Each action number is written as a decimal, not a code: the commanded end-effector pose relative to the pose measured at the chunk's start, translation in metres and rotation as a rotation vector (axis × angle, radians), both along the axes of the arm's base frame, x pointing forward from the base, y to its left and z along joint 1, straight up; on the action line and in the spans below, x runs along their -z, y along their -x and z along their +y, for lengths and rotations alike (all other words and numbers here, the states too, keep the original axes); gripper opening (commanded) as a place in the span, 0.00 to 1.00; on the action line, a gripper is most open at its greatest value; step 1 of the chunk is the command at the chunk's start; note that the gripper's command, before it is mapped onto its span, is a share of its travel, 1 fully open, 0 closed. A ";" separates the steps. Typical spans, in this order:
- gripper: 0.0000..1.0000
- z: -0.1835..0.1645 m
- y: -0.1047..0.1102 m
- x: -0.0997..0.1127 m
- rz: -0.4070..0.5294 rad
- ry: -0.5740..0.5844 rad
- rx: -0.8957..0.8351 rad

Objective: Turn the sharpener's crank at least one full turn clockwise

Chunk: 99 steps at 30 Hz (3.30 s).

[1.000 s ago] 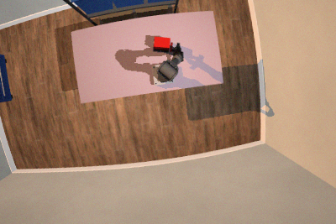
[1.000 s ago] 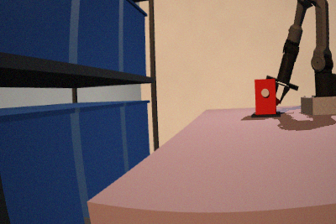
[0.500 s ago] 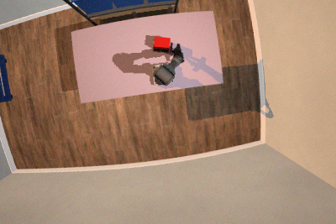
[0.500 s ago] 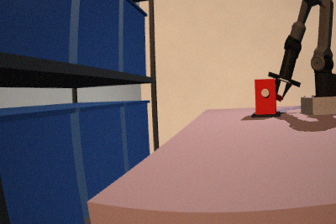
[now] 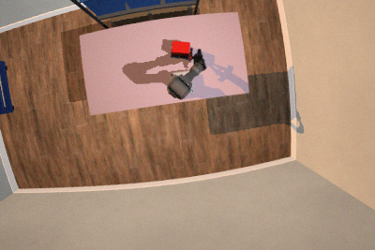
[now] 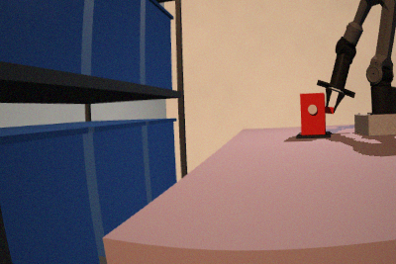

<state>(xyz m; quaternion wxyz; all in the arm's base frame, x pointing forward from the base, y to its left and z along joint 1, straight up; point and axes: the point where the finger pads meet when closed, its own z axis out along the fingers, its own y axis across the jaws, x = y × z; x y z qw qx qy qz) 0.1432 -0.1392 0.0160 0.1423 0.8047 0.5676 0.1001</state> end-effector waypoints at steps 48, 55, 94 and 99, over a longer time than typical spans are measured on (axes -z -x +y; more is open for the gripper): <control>0.20 -0.006 -0.016 -0.047 0.000 0.000 0.000; 0.20 -0.008 -0.021 -0.051 0.001 0.000 0.000; 0.20 -0.022 -0.061 -0.060 0.000 0.001 0.001; 0.20 -0.021 -0.059 -0.060 0.000 0.000 0.001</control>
